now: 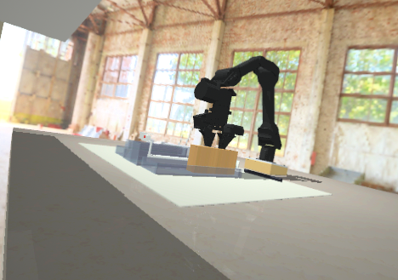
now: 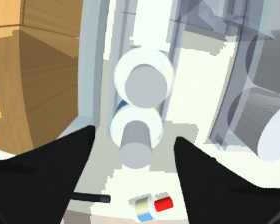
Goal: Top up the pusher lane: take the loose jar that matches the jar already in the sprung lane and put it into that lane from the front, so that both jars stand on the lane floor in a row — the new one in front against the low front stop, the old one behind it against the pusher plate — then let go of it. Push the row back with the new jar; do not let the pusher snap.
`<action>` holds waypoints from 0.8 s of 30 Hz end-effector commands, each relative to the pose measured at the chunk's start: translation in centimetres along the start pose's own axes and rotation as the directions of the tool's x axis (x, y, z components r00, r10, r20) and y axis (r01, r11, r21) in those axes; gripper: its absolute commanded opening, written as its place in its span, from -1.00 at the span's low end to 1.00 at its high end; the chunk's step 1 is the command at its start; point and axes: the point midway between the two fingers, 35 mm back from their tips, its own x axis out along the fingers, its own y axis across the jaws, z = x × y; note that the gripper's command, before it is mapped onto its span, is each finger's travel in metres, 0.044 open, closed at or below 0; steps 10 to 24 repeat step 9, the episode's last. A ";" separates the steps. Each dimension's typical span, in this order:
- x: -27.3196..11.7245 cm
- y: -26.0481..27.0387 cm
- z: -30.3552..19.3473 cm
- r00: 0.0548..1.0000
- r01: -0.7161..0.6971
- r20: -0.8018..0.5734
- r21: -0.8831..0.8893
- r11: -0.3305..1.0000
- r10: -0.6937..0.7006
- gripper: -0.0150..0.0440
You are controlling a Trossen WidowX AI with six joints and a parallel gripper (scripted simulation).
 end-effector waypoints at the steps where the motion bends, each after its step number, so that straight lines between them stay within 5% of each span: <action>1: -0.1 0.0 -1.2 1.000 0.000 -0.005 0.001 1.000 0.000 0.46; 24: -0.2 0.0 -3.9 1.000 0.000 -0.007 0.001 1.000 0.000 0.46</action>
